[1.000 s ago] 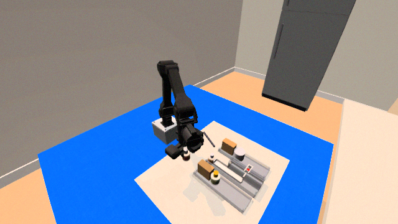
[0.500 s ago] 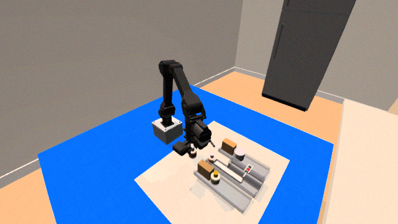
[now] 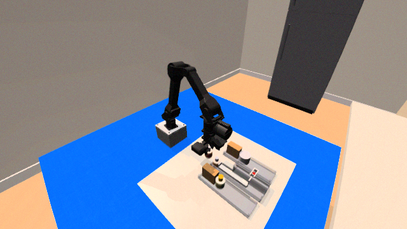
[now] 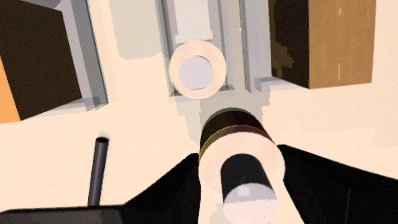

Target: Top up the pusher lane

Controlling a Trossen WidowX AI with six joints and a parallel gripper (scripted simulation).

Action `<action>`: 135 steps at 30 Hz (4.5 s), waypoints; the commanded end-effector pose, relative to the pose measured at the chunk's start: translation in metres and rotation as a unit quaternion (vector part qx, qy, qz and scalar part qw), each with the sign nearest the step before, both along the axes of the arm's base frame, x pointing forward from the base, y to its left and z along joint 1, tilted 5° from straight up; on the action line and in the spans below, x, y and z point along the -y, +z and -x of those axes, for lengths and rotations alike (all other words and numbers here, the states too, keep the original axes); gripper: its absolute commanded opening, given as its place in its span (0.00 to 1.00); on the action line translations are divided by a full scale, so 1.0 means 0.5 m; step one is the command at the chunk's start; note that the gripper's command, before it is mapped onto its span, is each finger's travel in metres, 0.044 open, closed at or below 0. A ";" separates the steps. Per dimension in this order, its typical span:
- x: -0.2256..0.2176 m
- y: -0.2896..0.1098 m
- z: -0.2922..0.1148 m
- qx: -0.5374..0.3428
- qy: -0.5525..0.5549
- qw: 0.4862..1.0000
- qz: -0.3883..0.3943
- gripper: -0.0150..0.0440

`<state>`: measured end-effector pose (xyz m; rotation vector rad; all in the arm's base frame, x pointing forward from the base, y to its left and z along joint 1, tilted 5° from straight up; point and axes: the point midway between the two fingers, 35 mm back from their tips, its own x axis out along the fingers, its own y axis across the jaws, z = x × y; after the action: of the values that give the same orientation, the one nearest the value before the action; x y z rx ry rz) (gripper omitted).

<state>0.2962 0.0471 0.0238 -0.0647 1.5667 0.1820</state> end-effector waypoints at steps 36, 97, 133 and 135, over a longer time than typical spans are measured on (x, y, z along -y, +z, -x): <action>-0.041 -0.062 -0.008 -0.003 -0.002 1.000 -0.003 0.25; -0.050 -0.058 -0.069 -0.001 -0.002 1.000 -0.003 0.25; -0.054 -0.047 -0.100 -0.001 -0.002 1.000 -0.003 0.25; -0.054 -0.047 -0.100 -0.001 -0.002 1.000 -0.003 0.25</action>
<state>0.3331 0.0719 -0.0062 -0.0591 1.6094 0.1779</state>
